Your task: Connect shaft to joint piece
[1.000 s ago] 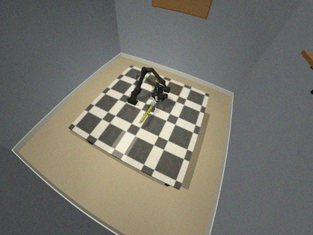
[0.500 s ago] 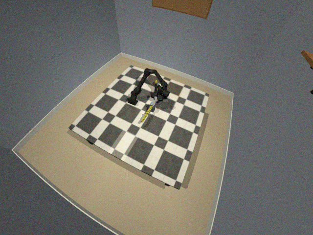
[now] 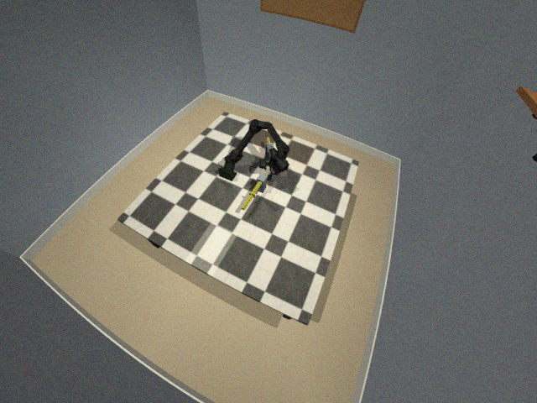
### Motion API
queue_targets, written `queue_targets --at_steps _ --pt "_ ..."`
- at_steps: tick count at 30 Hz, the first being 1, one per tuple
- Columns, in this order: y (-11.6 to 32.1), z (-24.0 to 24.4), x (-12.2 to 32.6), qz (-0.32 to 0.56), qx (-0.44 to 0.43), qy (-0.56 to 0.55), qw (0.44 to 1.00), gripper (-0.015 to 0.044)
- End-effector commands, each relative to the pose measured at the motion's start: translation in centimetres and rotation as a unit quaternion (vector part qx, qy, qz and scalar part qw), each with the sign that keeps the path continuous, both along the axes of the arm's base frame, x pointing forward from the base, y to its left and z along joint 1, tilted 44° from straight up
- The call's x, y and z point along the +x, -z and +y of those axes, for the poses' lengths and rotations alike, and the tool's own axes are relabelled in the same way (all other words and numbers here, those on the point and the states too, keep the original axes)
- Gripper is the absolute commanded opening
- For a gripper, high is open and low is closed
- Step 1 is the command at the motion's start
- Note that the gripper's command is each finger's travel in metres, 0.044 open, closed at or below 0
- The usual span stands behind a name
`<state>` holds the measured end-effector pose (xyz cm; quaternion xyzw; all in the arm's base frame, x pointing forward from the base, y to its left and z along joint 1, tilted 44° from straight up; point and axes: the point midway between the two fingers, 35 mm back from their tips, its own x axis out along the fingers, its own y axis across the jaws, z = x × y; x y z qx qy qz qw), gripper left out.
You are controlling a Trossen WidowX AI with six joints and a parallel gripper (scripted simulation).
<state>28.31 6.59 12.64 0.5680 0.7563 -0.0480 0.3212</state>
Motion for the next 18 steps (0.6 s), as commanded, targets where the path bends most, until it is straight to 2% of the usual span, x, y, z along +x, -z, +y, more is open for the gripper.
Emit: queue_targets --at_steps 1,14,18 --pt "-0.9 -0.9 0.2 -0.010 -0.007 0.017 1.000 0.0440" --pt "-9.7 -8.8 -0.4 -0.101 -0.083 0.186 0.974 0.0440" --pt "-10.7 -9.6 -0.8 -0.110 -0.092 0.206 0.968 0.0440"
